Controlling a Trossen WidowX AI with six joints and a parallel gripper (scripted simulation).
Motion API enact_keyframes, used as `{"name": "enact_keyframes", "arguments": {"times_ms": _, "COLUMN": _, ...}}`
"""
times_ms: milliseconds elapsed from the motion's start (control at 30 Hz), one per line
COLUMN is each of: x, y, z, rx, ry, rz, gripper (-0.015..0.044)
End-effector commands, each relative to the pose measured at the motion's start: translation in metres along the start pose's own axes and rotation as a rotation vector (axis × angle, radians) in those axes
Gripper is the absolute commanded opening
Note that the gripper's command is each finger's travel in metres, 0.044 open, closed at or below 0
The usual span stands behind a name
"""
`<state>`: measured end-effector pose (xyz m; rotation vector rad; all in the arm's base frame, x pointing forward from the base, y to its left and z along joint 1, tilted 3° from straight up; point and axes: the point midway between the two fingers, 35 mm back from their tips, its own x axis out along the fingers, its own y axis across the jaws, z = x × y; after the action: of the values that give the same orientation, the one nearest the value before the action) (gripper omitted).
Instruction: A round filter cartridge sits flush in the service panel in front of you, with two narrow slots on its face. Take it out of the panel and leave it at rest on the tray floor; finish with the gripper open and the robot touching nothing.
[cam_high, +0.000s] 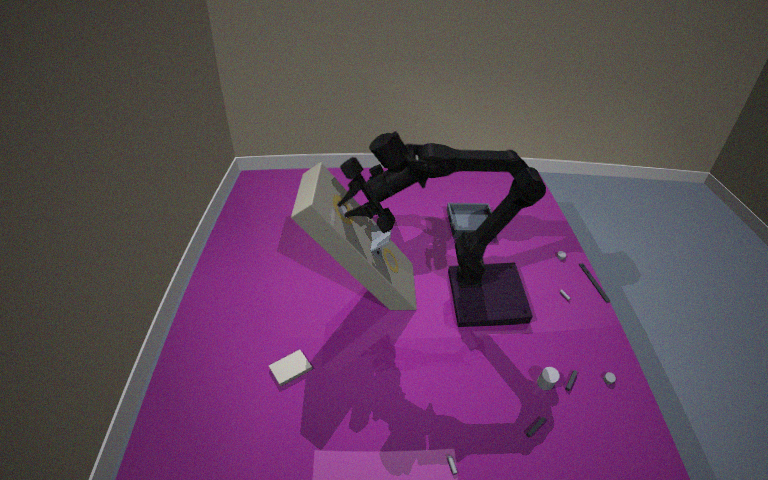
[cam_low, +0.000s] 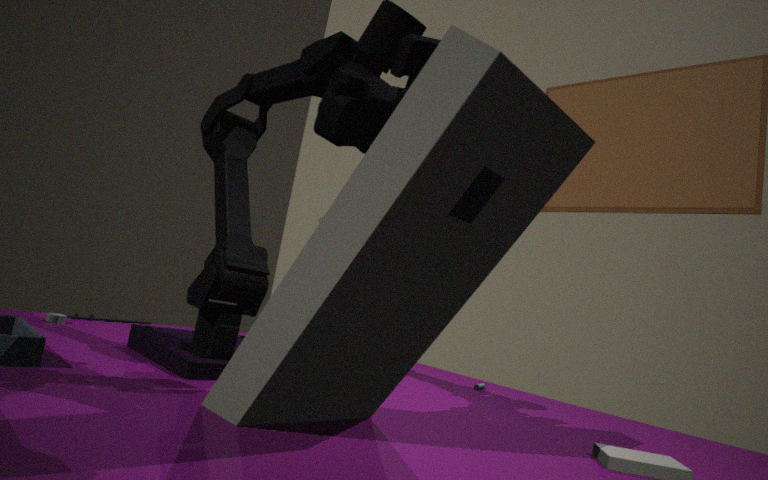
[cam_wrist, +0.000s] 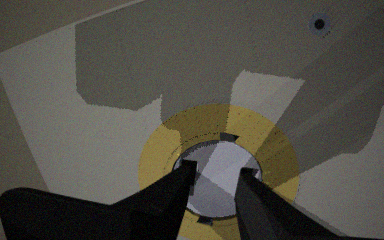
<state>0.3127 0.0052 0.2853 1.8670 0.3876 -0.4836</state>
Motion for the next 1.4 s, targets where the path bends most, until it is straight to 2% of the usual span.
{"name": "enact_keyframes", "arguments": {"times_ms": 0, "x": 0.0069, "y": 0.0001, "z": 0.0004, "rx": 0.003, "ry": -0.003, "rz": -0.001, "gripper": 0.0118}}
{"name": "enact_keyframes", "arguments": {"times_ms": 333, "x": 0.0088, "y": 0.0002, "z": 0.0004, "rx": 0.003, "ry": -0.003, "rz": -0.001, "gripper": 0.0118}}
{"name": "enact_keyframes", "arguments": {"times_ms": 633, "x": 0.001, "y": -0.0002, "z": 0.0001, "rx": 0.0, "ry": 0.0, "rz": 0.001, "gripper": 0.0058}}
{"name": "enact_keyframes", "arguments": {"times_ms": 700, "x": 0.001, "y": -0.0002, "z": 0.0001, "rx": 0.0, "ry": 0.0, "rz": 0.001, "gripper": 0.0005}}
{"name": "enact_keyframes", "arguments": {"times_ms": 767, "x": 0.0015, "y": -0.0002, "z": 0.0001, "rx": -0.005, "ry": 0.0, "rz": 0.001, "gripper": 0.0}}
{"name": "enact_keyframes", "arguments": {"times_ms": 1367, "x": 0.0098, "y": 0.0002, "z": 0.0003, "rx": -0.576, "ry": -0.002, "rz": -0.002, "gripper": 0.0}}
